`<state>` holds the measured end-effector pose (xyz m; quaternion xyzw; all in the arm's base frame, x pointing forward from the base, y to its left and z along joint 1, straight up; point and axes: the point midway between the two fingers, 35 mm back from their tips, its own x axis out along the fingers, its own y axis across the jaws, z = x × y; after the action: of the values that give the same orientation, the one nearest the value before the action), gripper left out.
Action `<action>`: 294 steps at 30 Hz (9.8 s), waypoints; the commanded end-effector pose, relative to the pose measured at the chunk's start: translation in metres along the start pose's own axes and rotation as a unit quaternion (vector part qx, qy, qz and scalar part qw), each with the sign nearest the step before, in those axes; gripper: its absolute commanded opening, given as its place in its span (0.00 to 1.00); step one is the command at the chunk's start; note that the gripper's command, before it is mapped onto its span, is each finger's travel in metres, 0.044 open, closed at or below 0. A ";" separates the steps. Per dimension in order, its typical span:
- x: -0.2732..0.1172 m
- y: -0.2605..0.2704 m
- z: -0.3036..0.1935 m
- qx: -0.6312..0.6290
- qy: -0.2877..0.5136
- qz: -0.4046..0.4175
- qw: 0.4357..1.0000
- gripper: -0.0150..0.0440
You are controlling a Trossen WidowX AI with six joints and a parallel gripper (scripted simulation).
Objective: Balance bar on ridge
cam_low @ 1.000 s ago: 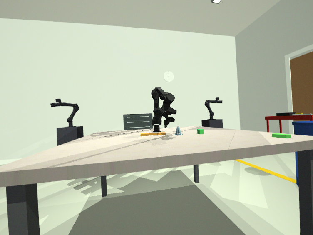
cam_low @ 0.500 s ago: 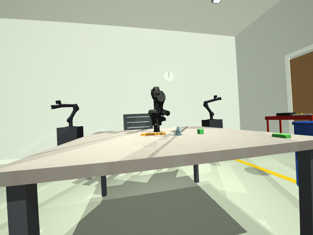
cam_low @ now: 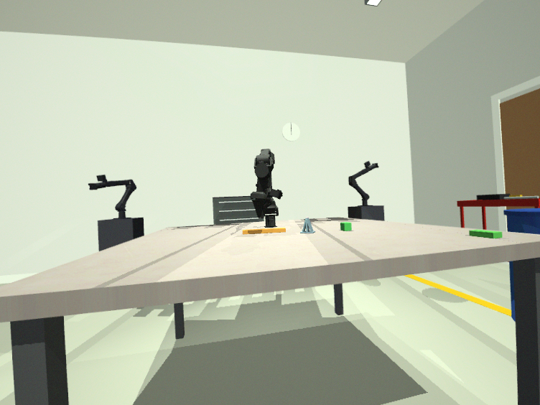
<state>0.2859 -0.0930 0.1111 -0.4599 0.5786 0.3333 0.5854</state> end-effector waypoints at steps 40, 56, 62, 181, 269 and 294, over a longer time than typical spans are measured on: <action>0.046 0.028 -0.025 -0.123 -0.053 0.056 0.989 0.79; 0.062 0.030 -0.024 -0.123 -0.053 0.056 0.989 0.79; 0.062 0.030 -0.024 -0.123 -0.053 0.056 0.989 0.79; -0.070 -0.005 0.140 0.106 -0.048 0.066 0.991 0.25; -0.028 0.010 0.164 0.127 -0.048 0.068 0.988 0.25; -0.026 0.010 0.164 0.127 -0.048 0.068 0.988 0.25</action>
<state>0.3347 0.0651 0.1206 -0.3283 0.6173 0.3180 0.6404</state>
